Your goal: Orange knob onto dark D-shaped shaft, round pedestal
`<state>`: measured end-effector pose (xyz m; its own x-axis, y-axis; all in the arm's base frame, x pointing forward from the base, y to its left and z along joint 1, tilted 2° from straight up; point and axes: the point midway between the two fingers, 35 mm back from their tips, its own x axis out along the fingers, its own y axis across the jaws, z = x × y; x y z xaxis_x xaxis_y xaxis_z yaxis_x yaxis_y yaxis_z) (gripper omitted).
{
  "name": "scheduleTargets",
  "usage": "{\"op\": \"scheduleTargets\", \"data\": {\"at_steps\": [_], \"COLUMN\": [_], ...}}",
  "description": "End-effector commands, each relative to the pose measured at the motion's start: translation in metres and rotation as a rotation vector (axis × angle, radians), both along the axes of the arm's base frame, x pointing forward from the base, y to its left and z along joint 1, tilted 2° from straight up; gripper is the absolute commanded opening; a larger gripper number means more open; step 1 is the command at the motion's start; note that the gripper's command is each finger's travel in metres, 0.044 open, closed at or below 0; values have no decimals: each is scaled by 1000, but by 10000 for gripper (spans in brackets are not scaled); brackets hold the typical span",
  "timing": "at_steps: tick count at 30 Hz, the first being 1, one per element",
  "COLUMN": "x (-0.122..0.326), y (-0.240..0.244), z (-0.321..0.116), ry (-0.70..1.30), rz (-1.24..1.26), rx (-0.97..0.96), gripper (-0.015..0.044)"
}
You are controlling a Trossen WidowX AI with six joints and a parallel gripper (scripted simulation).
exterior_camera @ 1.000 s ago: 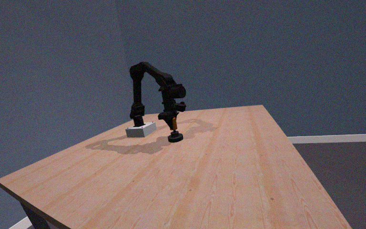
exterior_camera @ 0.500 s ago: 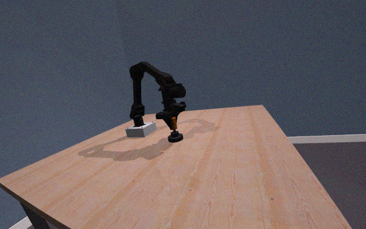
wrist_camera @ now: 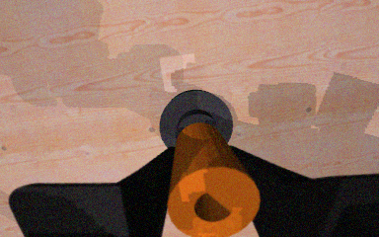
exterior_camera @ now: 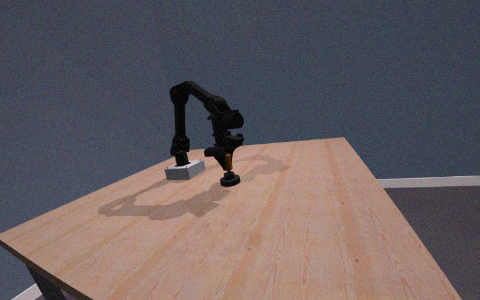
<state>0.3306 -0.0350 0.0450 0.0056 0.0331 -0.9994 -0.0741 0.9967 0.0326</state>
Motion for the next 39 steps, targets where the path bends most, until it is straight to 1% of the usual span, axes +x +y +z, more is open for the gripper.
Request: {"op": "scheduleTargets", "data": {"at_steps": [1, 9, 16, 39], "x": [0, -1, 0, 1], "y": [-1, -1, -1, -1], "z": [0, 5, 6, 1], "ry": [-2, -2, 4, 4], "rz": [-4, -13, -214, -214], "rx": [-5, -5, -4, -4], "gripper": [0, 0, 0, 0]}}
